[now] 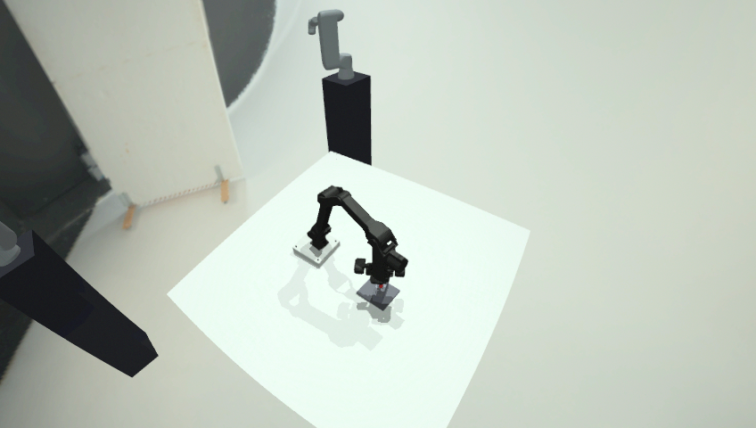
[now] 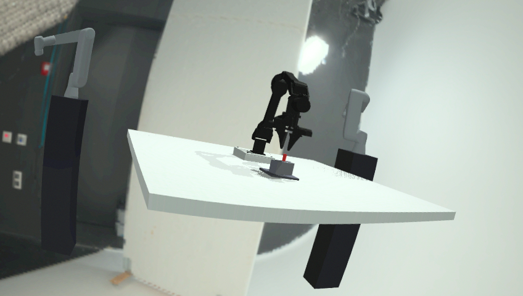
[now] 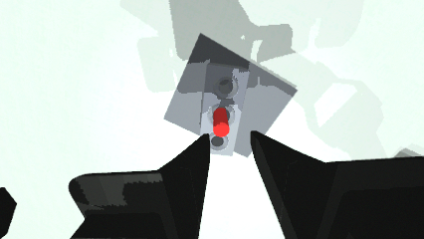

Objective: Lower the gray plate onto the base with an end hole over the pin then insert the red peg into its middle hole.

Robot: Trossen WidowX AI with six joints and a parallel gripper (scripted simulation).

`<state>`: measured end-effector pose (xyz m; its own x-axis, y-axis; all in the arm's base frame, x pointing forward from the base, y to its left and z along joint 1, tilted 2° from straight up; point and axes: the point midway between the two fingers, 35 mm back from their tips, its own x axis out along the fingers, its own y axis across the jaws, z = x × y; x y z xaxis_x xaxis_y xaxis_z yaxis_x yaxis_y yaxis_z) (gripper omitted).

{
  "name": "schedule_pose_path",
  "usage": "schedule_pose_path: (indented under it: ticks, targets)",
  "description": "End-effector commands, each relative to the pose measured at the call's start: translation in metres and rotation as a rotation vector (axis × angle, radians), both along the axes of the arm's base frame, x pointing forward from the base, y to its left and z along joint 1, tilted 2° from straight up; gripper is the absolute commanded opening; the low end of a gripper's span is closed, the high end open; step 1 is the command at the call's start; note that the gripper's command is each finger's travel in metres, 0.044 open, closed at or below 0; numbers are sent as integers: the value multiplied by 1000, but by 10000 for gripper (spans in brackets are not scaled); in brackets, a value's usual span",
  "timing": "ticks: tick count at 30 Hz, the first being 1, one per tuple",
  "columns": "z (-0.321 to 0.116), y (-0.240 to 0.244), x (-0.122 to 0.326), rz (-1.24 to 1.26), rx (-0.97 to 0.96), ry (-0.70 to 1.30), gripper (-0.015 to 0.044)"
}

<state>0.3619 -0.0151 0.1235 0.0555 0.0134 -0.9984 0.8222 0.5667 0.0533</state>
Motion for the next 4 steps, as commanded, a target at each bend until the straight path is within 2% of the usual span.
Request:
schedule_pose_path:
  ticks: [1,4]
  targets:
    - [4,0,0,3,3,-6,150]
    - [5,0,-1,3,2,-6,150]
